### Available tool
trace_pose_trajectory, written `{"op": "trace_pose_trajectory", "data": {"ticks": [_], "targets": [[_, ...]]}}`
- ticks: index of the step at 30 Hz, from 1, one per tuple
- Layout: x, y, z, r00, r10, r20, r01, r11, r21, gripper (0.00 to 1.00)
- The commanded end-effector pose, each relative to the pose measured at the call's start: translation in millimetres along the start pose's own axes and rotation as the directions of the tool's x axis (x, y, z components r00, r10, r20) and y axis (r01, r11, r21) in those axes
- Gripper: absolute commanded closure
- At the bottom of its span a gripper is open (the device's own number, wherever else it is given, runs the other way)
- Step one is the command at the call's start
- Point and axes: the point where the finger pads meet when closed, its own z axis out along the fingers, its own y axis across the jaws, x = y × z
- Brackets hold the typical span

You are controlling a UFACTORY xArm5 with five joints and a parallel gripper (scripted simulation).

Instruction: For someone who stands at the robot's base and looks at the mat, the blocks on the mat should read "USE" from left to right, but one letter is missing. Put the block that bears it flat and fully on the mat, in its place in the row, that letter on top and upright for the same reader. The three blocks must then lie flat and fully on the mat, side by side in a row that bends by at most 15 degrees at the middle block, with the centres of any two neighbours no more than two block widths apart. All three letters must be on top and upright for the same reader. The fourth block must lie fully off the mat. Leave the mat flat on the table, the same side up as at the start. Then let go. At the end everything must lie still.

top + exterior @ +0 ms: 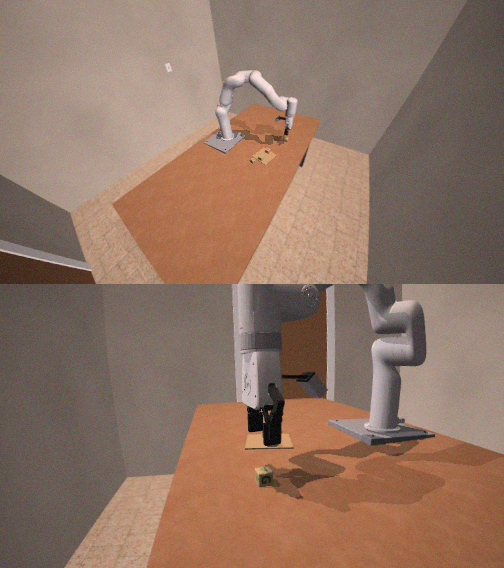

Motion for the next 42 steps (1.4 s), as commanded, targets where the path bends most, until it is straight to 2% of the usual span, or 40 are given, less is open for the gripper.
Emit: {"op": "trace_pose_trajectory", "data": {"ticks": [1, 8, 9, 42], "targets": [[-1.3, 0.4, -1.2, 0.999, 0.052, 0.004, -0.052, 0.999, -0.002, 0.00], [-1.3, 0.4, -1.0, 0.998, 0.063, 0.004, -0.063, 0.998, -0.002, 0.00], [-1.3, 0.4, -1.0, 0.998, 0.063, 0.004, -0.063, 0.998, -0.002, 0.31], [-1.3, 0.4, -1.0, 0.998, 0.063, 0.004, -0.063, 0.998, -0.002, 0.31]]}}
